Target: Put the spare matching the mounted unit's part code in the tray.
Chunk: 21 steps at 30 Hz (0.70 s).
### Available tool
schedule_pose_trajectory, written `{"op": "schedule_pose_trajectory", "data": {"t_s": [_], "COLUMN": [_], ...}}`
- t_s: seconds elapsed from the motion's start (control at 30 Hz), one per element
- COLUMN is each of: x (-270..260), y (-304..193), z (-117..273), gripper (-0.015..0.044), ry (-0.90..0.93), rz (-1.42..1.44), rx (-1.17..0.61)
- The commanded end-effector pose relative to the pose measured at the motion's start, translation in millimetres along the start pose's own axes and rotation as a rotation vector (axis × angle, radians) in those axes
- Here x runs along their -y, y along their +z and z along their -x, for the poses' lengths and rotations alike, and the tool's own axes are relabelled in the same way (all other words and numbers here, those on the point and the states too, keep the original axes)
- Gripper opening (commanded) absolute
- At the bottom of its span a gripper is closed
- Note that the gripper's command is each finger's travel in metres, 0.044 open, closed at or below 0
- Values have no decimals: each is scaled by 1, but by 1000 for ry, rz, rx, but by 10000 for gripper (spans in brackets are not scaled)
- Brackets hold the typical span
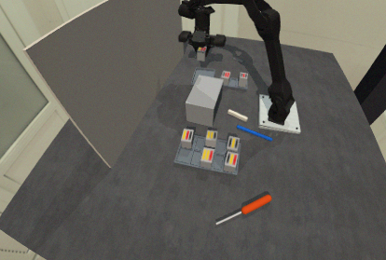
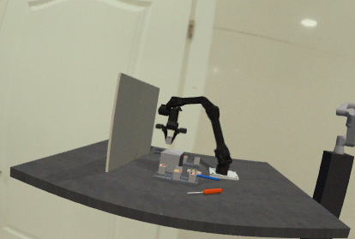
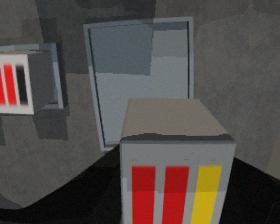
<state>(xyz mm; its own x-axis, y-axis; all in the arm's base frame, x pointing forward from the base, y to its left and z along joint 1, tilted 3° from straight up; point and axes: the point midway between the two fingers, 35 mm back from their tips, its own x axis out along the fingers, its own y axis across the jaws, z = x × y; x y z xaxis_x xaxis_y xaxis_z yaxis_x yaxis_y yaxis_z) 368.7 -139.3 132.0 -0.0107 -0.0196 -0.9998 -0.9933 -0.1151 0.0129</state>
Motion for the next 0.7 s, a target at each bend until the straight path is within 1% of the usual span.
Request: {"op": "schedule_pose_trajectory", "data": {"t_s": [0.0,0.67], "x": [0,0], "y": [0,-1], "z": [-3,-17], "gripper": [0,0], "ry": [3,4], "rz": [5,5], "rx": [-1,-1]}}
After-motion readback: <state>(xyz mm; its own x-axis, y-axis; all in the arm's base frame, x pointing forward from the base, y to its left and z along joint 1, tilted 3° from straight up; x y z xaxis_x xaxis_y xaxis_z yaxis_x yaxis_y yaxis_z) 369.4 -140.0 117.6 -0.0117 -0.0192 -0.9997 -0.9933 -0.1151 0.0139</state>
